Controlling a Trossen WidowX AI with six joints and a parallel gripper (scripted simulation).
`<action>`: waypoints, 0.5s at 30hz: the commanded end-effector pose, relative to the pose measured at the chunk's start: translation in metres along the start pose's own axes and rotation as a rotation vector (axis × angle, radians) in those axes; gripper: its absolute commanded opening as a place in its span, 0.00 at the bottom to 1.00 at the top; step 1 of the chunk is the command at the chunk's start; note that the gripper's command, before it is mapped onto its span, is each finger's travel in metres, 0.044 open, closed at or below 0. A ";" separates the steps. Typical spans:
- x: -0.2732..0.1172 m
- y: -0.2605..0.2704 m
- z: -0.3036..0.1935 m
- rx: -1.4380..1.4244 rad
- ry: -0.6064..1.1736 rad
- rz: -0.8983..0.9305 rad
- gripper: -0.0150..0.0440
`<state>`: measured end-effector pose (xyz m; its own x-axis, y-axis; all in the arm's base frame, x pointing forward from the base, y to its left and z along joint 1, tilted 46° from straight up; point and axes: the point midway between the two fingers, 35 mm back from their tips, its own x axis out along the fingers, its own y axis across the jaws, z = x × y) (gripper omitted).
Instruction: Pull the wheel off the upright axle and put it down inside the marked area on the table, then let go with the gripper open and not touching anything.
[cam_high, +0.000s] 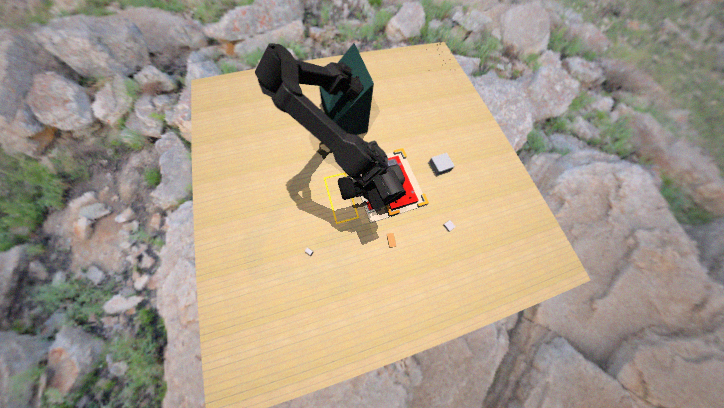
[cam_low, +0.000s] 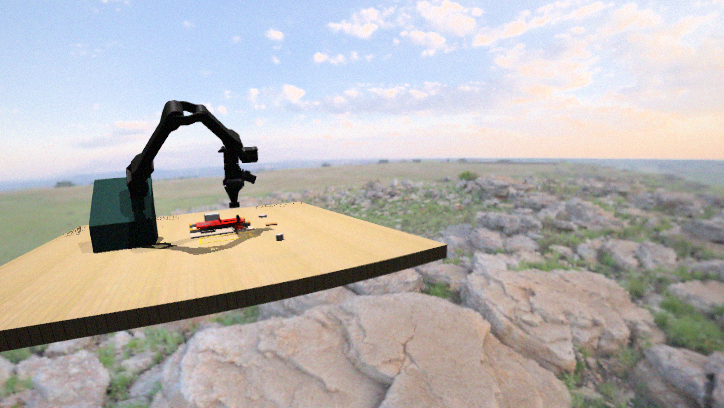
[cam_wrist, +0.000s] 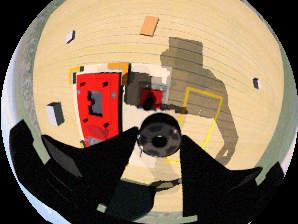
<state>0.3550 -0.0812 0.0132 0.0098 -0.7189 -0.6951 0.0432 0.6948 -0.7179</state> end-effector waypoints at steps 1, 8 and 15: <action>0.001 -0.009 -0.006 -0.005 0.005 0.000 0.25; -0.001 -0.026 -0.014 -0.004 0.004 0.000 0.25; -0.002 -0.043 -0.024 -0.002 0.003 0.000 0.25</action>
<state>0.3346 -0.1042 0.0420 0.0119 -0.7174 -0.6965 0.0459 0.6962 -0.7164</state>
